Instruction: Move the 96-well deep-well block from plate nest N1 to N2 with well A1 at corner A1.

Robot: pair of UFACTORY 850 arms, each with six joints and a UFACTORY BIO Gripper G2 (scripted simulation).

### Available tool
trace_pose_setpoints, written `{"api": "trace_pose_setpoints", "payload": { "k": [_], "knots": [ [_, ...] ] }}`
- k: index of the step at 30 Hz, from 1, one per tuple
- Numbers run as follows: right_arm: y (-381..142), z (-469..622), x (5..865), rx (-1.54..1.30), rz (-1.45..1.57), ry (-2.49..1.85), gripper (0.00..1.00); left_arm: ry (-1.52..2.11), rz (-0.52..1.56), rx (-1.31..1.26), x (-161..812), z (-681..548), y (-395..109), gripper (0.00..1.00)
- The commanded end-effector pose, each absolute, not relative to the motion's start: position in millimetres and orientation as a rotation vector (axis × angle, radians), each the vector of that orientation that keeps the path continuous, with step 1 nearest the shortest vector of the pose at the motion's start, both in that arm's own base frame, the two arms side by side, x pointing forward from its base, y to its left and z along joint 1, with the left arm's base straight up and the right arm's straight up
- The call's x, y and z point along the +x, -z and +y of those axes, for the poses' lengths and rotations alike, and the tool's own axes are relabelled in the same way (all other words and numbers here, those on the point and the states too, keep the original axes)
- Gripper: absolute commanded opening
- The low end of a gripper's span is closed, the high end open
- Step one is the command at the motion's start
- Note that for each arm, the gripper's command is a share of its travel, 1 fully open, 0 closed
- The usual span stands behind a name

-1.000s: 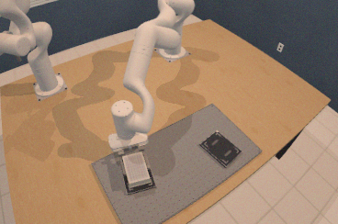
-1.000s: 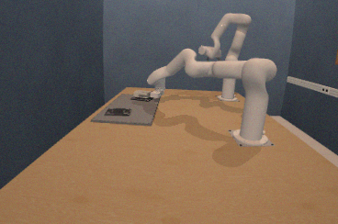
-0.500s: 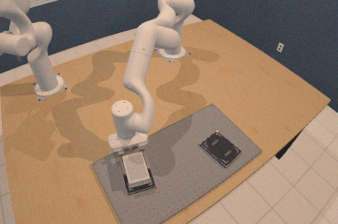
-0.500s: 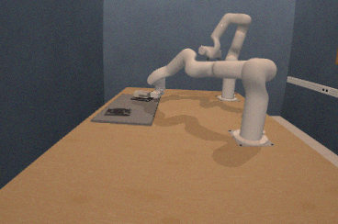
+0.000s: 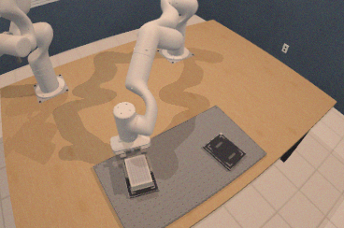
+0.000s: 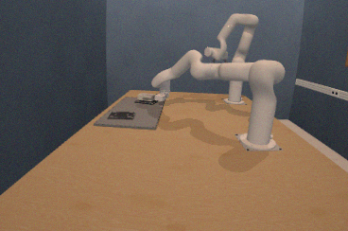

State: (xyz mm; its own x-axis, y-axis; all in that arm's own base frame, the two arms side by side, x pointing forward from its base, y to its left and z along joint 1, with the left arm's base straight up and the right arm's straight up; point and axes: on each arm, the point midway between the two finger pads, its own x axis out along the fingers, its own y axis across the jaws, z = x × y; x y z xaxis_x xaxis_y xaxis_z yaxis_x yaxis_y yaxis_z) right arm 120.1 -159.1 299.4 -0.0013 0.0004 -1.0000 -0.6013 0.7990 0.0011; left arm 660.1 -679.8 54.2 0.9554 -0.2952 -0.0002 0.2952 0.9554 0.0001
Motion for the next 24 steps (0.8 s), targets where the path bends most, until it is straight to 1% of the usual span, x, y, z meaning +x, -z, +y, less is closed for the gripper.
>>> {"api": "trace_pose_setpoints", "payload": {
  "k": [1,24],
  "knots": [
    [-299.8,-159.3,120.5,-0.505,1.512,-0.505,1.0,0.3,-0.002,-0.002,660.5,-680.4,-55.8,0.0],
    [-299.8,-159.3,120.5,-0.505,1.512,-0.505,1.0,0.3,-0.002,-0.002,660.5,-680.4,-52.3,0.0]
  ]
}}
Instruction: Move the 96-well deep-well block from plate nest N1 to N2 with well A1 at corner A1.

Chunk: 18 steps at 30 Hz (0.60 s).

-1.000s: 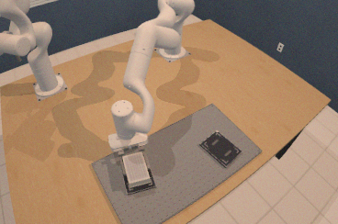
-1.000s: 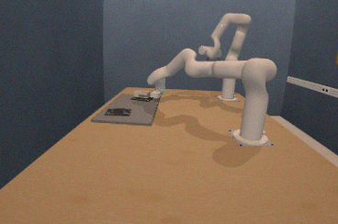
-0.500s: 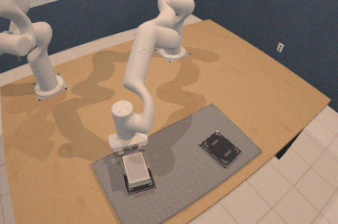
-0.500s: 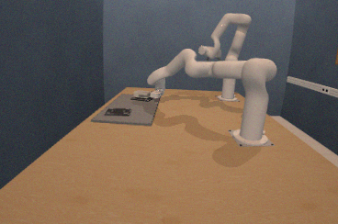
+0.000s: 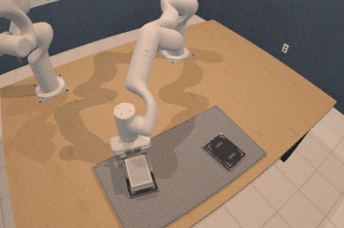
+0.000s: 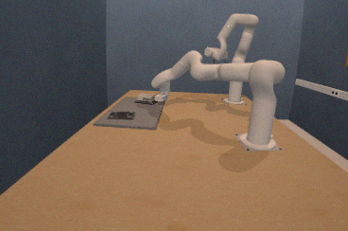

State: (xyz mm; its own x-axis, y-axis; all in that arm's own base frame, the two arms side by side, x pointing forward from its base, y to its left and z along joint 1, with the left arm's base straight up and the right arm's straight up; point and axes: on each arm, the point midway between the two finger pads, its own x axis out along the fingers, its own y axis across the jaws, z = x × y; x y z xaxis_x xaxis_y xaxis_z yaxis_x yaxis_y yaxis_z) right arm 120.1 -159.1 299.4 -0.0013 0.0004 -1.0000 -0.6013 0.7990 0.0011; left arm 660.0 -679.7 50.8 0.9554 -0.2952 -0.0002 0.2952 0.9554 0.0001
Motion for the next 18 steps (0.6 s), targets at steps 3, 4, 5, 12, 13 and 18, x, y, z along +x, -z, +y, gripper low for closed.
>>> {"api": "trace_pose_setpoints", "payload": {
  "k": [3,4,5,12,13,18],
  "knots": [
    [-299.8,-159.3,120.5,-0.505,1.512,-0.505,1.0,0.3,-0.002,-0.002,660.6,-680.4,-51.8,0.0],
    [-299.8,-159.3,120.5,-0.505,1.512,-0.505,1.0,0.3,-0.002,-0.002,660.6,-680.4,-51.6,0.0],
    [-299.8,-159.3,120.5,-0.505,1.512,-0.505,1.0,0.3,-0.002,-0.002,660.6,-680.4,-51.6,0.0],
    [-299.8,-159.3,120.5,-0.505,1.512,-0.505,1.0,0.3,-0.002,-0.002,660.6,-680.5,-50.6,0.0],
    [-299.8,-159.3,120.5,-0.505,1.512,-0.505,1.0,0.3,-0.002,-0.002,660.6,-680.5,-50.5,0.0],
    [-299.8,-159.3,120.5,-0.505,1.512,-0.505,1.0,0.3,-0.002,-0.002,660.6,-680.5,-49.6,0.0]
  ]
}}
